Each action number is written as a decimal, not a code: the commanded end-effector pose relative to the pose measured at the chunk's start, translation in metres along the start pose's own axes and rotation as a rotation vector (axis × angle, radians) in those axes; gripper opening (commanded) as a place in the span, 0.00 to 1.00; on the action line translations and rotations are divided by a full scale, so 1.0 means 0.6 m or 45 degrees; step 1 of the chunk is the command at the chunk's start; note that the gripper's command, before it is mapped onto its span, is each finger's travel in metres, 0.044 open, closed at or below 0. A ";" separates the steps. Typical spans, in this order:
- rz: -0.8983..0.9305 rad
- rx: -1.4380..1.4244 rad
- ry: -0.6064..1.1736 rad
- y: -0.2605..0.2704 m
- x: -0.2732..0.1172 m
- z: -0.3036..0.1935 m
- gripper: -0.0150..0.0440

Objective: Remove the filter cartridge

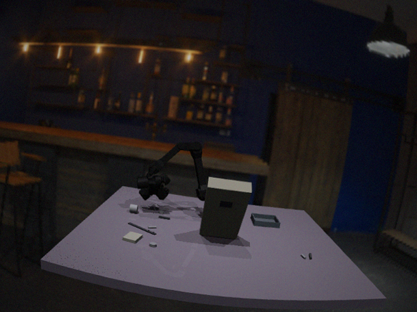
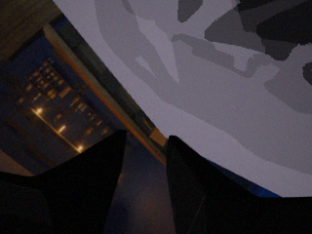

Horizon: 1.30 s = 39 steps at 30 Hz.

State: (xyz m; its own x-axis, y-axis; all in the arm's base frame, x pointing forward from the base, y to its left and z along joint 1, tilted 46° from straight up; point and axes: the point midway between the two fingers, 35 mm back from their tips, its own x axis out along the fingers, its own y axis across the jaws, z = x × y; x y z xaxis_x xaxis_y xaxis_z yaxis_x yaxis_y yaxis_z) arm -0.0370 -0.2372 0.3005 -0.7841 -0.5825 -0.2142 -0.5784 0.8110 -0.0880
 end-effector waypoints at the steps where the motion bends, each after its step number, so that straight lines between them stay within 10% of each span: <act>1: -0.290 0.072 -0.085 -0.075 -0.066 0.035 0.44; 19: -1.368 0.026 -0.575 -0.134 -0.474 0.198 0.44; 30: -1.941 -0.182 -0.863 0.049 -0.694 0.281 0.44; 39: -2.349 -0.458 -0.895 0.264 -0.752 0.359 0.44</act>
State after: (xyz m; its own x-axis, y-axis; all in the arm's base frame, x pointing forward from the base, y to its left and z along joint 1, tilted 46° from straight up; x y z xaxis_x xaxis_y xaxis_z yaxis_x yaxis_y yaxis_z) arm 0.2968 0.1226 0.2027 0.8085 -0.4475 -0.3823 -0.5884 -0.6278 -0.5095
